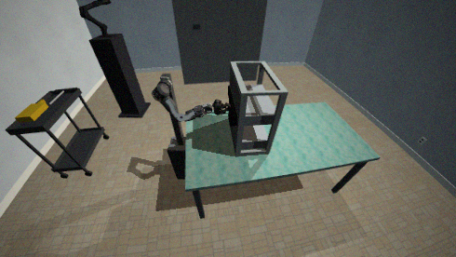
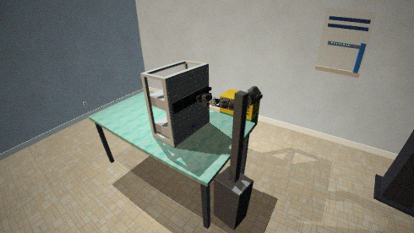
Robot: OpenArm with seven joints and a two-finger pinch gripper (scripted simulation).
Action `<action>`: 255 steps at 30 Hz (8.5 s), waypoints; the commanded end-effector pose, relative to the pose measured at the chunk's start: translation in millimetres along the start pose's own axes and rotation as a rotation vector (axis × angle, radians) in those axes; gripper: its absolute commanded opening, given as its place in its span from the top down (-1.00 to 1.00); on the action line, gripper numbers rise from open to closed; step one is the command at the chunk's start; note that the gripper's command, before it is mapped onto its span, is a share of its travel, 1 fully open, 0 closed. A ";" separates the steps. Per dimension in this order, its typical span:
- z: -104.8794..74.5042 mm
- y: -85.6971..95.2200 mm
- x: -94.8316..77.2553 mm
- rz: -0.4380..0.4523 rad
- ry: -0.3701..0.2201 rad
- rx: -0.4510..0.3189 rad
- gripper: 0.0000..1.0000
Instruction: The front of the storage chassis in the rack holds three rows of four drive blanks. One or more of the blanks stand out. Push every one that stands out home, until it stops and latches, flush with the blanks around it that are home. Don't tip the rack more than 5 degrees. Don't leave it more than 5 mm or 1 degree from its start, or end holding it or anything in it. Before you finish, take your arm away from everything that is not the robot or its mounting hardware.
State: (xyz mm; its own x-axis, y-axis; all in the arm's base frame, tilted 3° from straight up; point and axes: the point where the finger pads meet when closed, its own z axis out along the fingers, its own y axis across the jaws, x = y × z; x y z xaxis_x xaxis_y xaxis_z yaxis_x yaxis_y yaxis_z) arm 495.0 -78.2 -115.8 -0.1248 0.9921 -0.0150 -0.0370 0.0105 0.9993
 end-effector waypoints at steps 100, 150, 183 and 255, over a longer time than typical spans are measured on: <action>9.3 11.2 0.8 0.004 0.003 -0.016 1.00; -59.3 25.7 -2.5 0.002 -0.001 -0.011 1.00; -33.0 31.8 0.8 0.003 0.001 -0.015 1.00; 0.0 32.1 -0.6 0.003 0.000 -0.011 1.00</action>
State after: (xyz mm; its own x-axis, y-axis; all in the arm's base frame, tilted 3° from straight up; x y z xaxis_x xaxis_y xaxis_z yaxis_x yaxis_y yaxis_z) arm 493.2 -78.6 -89.1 -0.1226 0.9923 -0.0150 -0.0336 0.0110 0.9994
